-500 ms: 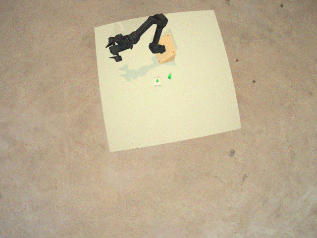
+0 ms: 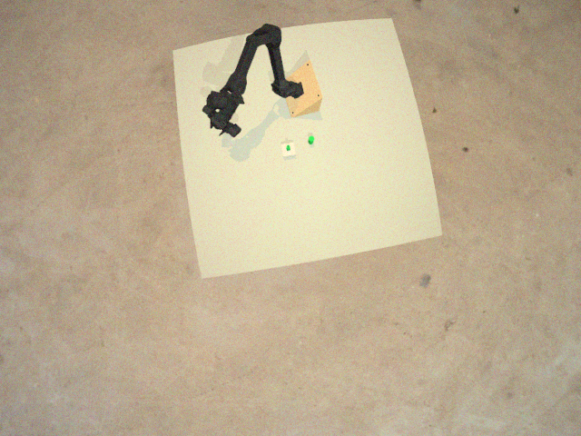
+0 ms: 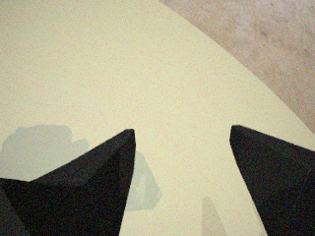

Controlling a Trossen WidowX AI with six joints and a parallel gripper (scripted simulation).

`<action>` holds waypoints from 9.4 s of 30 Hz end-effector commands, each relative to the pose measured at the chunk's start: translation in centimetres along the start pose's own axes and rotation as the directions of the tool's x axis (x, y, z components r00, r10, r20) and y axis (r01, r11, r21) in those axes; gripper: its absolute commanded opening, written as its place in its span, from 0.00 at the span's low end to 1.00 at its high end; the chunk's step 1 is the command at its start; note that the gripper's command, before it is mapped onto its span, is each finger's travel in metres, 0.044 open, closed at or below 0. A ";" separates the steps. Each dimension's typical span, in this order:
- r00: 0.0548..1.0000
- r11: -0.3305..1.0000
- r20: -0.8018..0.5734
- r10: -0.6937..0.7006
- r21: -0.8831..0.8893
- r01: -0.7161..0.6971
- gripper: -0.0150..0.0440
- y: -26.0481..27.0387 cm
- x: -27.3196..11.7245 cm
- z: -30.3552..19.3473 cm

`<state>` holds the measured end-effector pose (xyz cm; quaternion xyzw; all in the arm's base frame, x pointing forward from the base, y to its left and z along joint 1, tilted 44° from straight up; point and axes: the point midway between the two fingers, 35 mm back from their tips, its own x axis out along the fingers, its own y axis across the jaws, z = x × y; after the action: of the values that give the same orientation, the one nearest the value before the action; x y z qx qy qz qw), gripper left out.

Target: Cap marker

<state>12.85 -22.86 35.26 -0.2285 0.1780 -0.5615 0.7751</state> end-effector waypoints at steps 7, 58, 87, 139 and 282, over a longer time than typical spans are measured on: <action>0.863 0.839 -0.221 0.455 -0.219 -0.499 0.66 15.5 -0.4 -1.2; 0.689 -0.407 -0.669 0.279 -0.732 -0.546 0.66 35.2 -21.3 -16.0; 0.691 -0.406 -0.668 0.278 -0.733 -0.546 0.66 36.5 -18.0 -19.0; 0.687 -0.408 -0.670 0.281 -0.731 -0.547 0.25 33.5 -20.3 -11.4; 0.692 0.615 -0.667 0.276 -0.431 -0.661 0.25 28.7 -16.1 -5.4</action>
<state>27.73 -0.32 15.59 -0.2517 0.6242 -0.2685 0.6892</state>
